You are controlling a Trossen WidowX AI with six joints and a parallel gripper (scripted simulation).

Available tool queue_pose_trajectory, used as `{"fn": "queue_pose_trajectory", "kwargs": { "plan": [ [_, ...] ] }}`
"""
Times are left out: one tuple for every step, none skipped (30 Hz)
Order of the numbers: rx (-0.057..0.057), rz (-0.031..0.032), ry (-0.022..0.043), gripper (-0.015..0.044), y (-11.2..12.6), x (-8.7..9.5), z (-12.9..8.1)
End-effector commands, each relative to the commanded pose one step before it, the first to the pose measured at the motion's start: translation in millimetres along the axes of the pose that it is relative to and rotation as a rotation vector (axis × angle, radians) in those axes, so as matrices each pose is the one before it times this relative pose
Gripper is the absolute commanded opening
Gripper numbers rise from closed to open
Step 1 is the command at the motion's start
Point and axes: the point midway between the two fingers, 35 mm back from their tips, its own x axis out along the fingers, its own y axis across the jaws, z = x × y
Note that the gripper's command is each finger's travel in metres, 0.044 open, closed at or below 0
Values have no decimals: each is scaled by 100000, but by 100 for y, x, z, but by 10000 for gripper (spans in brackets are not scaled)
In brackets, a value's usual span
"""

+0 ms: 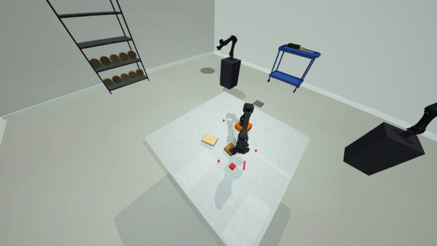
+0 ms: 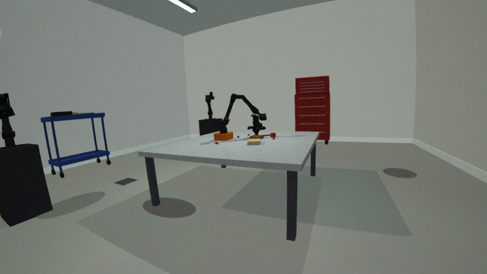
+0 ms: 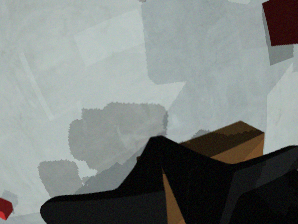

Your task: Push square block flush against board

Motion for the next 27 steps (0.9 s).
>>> {"fn": "queue_pose_trajectory", "kwargs": {
  "plan": [
    [-16, 622, 1259, 0, 50, 291, -1003],
    [0, -3, 11, 0, -30, 2, -129],
    [0, -3, 11, 0, -31, 2, -130],
    [0, -3, 11, 0, -31, 2, -130],
    [0, -3, 11, 0, -32, 2, -130],
    [0, -3, 11, 0, -32, 2, -130],
    [0, -3, 11, 0, -32, 2, -129],
    [0, -3, 11, 0, -32, 2, -130],
    [0, -3, 11, 0, -33, 2, -130],
    [0, -3, 11, 0, -33, 2, -130],
    [0, -3, 11, 0, -33, 2, -130],
    [0, -3, 11, 0, -34, 2, -128],
    [0, -3, 11, 0, -34, 2, -127],
    [0, -3, 11, 0, -34, 2, -127],
    [0, -3, 11, 0, -34, 2, -127],
    [0, -3, 11, 0, -35, 2, -127],
    [0, -3, 11, 0, -35, 2, -128],
    [0, 0, -2, 0, -3, -1, 27],
    [0, 0, -5, 0, -6, -1, 54],
    [0, -1, -7, 0, -9, -2, 78],
    [0, -1, -9, 0, -11, -2, 103],
    [0, -1, -11, 0, -14, -3, 129],
    [0, -1, -13, 0, -15, -3, 151],
    [0, -1, -14, 0, -15, -3, 162],
    [0, -1, -14, 0, -14, -3, 164],
    [0, -1, -14, 0, -13, -2, 164],
    [0, -1, -14, 0, -12, -2, 164]
  ]
}}
